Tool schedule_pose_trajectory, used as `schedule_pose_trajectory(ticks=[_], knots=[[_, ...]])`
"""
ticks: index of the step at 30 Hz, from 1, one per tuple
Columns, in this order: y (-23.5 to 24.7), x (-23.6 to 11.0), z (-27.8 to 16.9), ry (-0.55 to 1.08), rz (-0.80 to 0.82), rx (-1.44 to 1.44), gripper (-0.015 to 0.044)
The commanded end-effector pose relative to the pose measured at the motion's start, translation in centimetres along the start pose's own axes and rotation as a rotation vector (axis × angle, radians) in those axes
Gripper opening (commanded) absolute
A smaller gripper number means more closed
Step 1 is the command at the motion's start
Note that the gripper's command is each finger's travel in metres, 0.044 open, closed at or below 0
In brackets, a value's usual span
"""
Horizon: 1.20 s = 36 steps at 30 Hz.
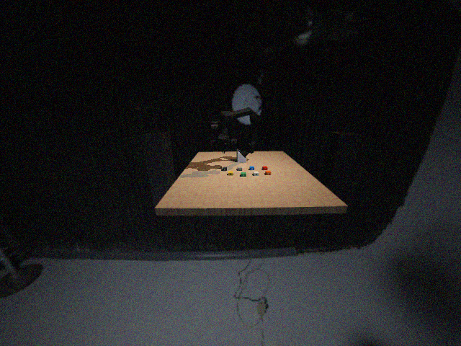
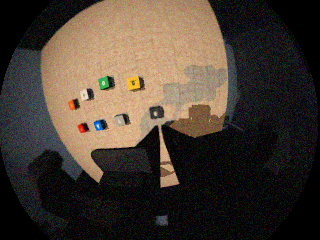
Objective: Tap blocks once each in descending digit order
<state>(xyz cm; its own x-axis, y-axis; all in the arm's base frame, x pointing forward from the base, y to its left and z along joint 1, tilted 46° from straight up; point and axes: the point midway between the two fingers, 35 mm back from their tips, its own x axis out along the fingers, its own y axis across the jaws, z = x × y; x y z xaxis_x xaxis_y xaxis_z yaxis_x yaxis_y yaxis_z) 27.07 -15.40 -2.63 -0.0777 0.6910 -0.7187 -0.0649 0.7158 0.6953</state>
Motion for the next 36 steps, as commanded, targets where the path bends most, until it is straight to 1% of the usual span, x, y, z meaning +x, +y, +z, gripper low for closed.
schedule_pose_trajectory(ticks=[1,3,4,8,10,36], knots=[[-0.6,0.5,-0.5,0.011,0.004,-0.022,0.002],[-0.6,0.7,-0.5,0.011,0.004,-0.022,0.002],[-0.7,1.3,-0.4,0.011,0.004,-0.022,0.002],[-0.7,6.7,-0.4,0.01,0.005,-0.022,0.002],[-0.5,8.4,-0.5,0.01,0.006,-0.023,0.002],[-0.5,11.6,-0.6,0.01,0.008,-0.023,0.002]])
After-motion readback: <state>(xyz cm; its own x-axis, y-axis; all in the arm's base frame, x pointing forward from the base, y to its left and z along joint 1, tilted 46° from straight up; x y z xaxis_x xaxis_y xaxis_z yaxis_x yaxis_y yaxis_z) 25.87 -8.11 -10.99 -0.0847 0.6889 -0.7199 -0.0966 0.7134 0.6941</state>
